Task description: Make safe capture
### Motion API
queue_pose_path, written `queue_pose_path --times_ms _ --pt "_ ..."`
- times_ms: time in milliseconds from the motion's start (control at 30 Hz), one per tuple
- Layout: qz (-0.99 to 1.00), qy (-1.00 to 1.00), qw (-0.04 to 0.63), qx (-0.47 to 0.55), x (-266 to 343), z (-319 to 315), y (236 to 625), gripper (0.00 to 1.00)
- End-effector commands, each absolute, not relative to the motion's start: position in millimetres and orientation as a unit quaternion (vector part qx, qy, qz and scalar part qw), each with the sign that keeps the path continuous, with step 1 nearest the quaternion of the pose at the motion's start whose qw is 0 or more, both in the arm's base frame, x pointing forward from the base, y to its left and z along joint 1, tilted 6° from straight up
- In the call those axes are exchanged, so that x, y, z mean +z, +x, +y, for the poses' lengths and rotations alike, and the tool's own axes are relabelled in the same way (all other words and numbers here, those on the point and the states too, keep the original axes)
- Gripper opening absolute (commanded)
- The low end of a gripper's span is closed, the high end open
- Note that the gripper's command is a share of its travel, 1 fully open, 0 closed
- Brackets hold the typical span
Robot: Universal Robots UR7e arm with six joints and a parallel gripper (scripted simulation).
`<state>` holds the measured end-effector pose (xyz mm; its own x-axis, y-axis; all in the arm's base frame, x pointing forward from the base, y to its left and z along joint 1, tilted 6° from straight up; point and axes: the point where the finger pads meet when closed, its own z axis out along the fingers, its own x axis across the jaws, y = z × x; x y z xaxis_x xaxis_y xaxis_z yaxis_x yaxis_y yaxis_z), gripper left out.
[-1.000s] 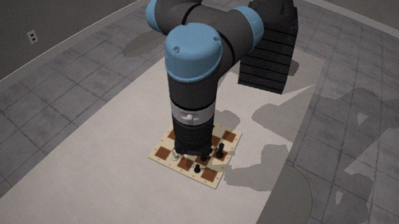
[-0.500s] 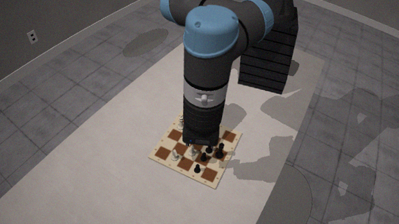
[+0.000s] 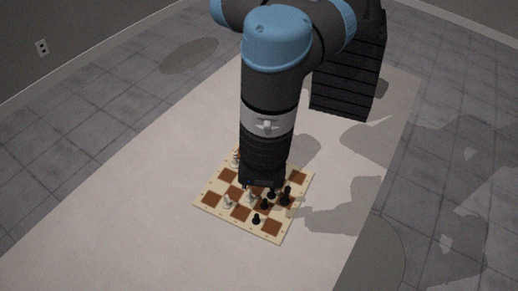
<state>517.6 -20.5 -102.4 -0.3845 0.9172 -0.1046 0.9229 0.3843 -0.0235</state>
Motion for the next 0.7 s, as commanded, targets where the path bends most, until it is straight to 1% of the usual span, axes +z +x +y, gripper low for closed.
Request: queue_pose_path --times_ms 0,100,267,400,433,667 --pt "0.831 0.553 0.038 -0.038 -101.8 -20.5 518.1 1.00" --pt "0.831 0.553 0.038 -0.038 -105.4 -20.9 518.1 1.00" --pt "0.831 0.554 0.038 -0.038 -145.0 -24.8 516.5 1.00" --pt "0.831 0.554 0.037 -0.038 -148.5 -25.1 516.1 1.00" --pt "0.831 0.554 0.037 -0.038 -148.5 -25.1 516.1 0.68" --pt "0.831 0.554 0.037 -0.038 -148.5 -25.1 516.1 0.68"
